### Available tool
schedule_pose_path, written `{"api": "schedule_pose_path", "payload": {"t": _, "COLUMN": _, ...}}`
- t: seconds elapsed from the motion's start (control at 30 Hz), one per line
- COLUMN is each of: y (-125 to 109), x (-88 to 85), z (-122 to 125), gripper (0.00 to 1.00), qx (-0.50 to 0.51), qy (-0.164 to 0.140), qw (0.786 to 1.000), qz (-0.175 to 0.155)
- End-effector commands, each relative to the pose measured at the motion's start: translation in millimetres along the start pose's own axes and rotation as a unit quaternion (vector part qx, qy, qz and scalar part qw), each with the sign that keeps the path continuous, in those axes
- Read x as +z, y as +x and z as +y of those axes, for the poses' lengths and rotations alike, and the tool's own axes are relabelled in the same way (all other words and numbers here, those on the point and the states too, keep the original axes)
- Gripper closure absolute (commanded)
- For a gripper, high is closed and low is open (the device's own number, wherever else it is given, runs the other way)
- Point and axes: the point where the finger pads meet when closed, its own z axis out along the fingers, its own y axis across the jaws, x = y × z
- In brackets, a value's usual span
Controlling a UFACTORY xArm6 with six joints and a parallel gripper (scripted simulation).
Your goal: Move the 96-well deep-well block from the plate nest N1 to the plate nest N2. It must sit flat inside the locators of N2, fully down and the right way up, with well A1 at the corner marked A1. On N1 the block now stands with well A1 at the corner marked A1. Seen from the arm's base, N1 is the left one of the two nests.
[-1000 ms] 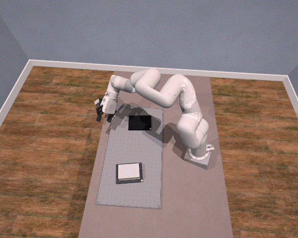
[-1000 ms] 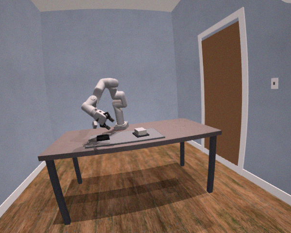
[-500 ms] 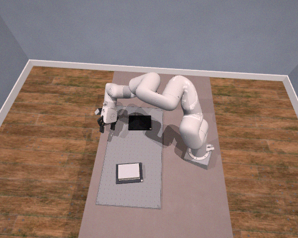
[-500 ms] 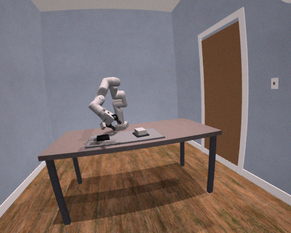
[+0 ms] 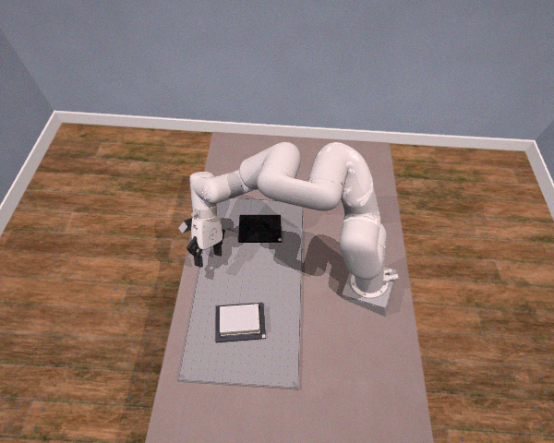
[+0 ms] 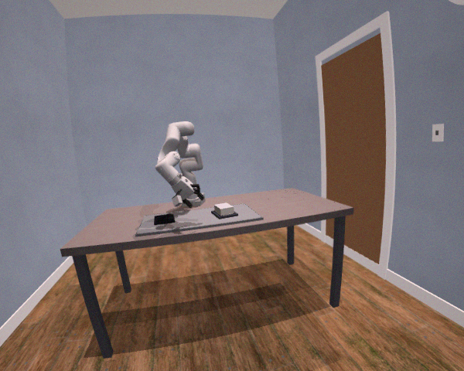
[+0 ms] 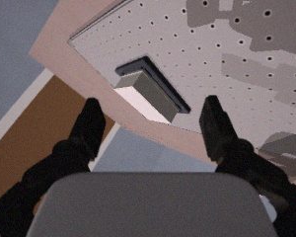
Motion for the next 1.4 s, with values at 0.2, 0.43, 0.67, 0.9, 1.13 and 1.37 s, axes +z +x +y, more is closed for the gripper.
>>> {"api": "schedule_pose_path", "payload": {"t": 0.2, "y": -31, "x": 27.4, "z": -7, "gripper": 0.0, "qx": -0.032, "qy": -0.082, "qw": 0.996, "qz": -0.008}}
{"api": "schedule_pose_path", "payload": {"t": 0.43, "y": -51, "x": 44.3, "z": -10, "gripper": 0.0, "qx": -0.061, "qy": -0.135, "qw": 0.989, "qz": -0.006}}
{"api": "schedule_pose_path", "payload": {"t": 0.67, "y": -75, "x": 61.9, "z": -16, "gripper": 0.0, "qx": -0.102, "qy": -0.191, "qw": 0.976, "qz": 0.004}}
{"api": "schedule_pose_path", "payload": {"t": 0.9, "y": -98, "x": 77.2, "z": -25, "gripper": 0.0, "qx": -0.155, "qy": -0.24, "qw": 0.958, "qz": 0.023}}
{"api": "schedule_pose_path", "payload": {"t": 1.13, "y": -115, "x": 87.9, "z": -33, "gripper": 0.0, "qx": -0.196, "qy": -0.268, "qw": 0.943, "qz": 0.04}}
{"api": "schedule_pose_path", "payload": {"t": 1.37, "y": -143, "x": 103.4, "z": -48, "gripper": 0.0, "qx": -0.268, "qy": -0.296, "qw": 0.914, "qz": 0.072}}
